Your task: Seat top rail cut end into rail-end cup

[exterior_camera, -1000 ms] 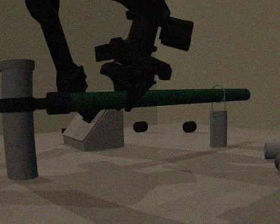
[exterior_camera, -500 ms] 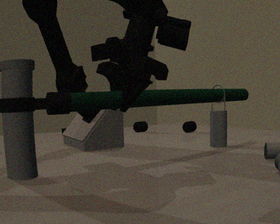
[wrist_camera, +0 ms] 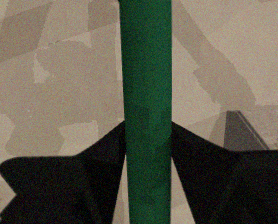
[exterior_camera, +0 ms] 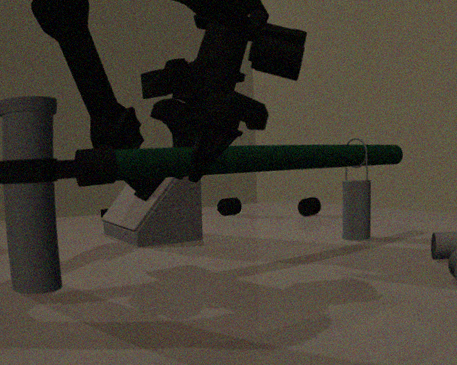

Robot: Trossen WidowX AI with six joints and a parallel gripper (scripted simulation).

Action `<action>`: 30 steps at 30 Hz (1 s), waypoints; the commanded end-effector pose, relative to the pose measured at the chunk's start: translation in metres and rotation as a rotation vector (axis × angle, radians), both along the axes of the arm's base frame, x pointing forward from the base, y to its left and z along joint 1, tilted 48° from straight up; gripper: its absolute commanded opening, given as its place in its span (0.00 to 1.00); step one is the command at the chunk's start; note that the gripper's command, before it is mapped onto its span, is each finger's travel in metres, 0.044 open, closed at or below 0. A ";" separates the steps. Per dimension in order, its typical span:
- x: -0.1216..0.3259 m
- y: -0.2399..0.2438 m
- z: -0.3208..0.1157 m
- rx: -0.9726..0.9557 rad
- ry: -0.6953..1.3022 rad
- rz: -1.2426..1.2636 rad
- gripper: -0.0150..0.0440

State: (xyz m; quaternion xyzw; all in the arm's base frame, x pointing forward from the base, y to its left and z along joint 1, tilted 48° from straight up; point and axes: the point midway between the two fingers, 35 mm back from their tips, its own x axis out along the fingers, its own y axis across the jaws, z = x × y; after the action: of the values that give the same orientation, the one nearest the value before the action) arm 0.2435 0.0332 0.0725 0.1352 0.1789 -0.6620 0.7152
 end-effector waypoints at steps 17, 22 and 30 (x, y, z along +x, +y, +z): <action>0.003 -0.005 0.012 -0.001 -0.015 0.015 0.25; 0.001 -0.006 0.013 -0.001 -0.015 0.015 0.25; 0.003 -0.008 0.015 -0.001 -0.015 0.015 0.25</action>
State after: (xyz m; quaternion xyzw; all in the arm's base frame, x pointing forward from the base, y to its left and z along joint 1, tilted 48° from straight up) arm 0.2437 0.0270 0.0795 0.1422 0.1799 -0.6620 0.7135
